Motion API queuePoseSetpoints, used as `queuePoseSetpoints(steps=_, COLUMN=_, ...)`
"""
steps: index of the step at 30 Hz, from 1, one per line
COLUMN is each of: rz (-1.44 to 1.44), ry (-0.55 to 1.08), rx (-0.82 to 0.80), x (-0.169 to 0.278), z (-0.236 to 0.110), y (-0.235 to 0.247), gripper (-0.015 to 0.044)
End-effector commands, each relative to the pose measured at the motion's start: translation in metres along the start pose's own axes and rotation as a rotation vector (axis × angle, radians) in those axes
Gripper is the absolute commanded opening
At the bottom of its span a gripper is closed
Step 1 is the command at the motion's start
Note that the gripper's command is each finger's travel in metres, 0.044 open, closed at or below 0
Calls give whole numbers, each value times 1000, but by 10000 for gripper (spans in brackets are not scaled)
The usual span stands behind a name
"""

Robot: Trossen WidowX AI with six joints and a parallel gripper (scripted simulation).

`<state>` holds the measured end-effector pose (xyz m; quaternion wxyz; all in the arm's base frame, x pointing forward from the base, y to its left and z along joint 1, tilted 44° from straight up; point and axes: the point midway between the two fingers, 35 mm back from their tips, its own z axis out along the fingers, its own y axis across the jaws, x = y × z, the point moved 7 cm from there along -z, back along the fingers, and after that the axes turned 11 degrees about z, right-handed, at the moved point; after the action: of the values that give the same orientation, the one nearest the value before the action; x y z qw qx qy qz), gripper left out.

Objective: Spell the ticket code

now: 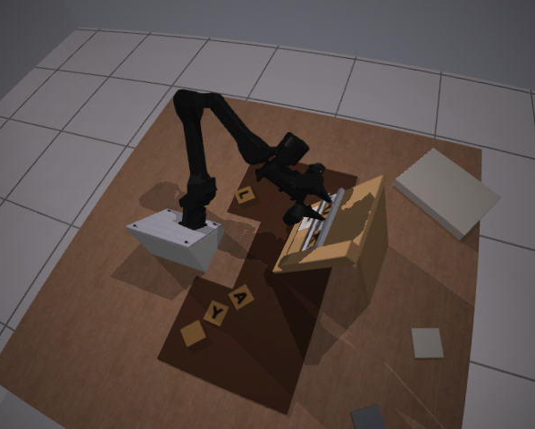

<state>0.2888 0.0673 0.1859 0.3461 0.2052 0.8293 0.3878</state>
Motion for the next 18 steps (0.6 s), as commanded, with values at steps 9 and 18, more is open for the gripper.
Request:
queuePoseSetpoints(steps=9, rz=-4, ry=3, rx=1, x=-1, z=0, y=-10, gripper=0)
queuePoseSetpoints(steps=18, rz=-4, ry=3, rx=1, x=-2, z=0, y=-17, gripper=0)
